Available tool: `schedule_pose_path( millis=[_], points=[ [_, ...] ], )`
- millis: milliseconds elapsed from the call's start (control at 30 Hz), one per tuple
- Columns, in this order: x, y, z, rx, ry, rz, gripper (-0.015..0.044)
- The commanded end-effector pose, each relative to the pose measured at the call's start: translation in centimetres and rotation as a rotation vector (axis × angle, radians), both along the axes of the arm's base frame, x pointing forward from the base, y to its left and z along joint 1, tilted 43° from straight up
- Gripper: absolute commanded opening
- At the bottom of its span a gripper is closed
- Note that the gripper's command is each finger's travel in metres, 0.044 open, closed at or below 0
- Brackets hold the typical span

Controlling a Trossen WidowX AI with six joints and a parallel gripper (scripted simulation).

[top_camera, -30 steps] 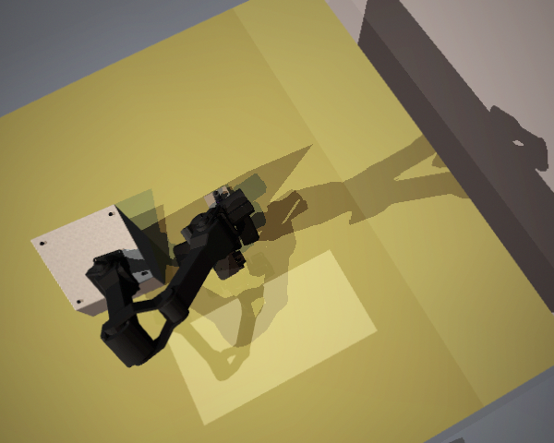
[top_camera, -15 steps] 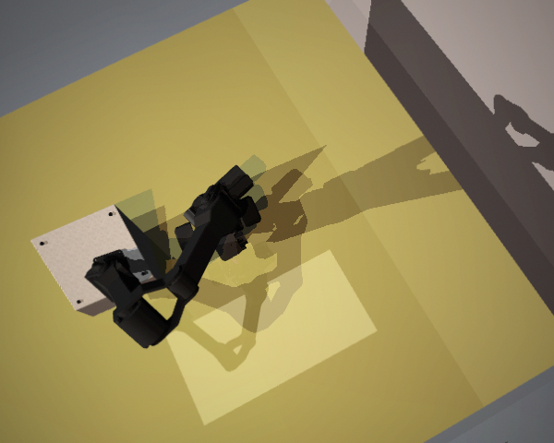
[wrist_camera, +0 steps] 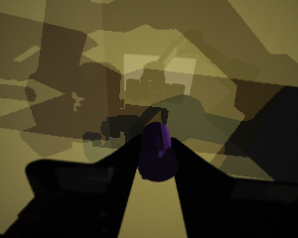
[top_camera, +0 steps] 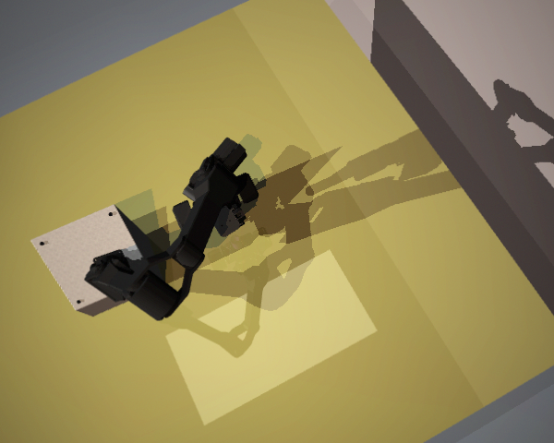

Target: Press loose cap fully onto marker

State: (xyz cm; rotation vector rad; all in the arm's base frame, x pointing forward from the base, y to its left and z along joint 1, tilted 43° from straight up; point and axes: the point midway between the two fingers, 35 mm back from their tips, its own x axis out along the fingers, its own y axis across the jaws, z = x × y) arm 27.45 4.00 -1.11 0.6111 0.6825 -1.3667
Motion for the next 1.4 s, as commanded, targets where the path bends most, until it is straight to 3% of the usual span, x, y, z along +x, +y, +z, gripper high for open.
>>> schedule_pose_path(
  millis=[0, 567, 1367],
  points=[
    [0.2, 1.4, -0.7, 0.001, 0.001, -0.006, 0.0000],
    [0.1, 6.4, -3.1, -0.009, -0.018, -0.030, 0.0000],
    [0.3, 4.6, -5.2, -0.009, -0.019, -0.030, 0.0000]
  ],
)
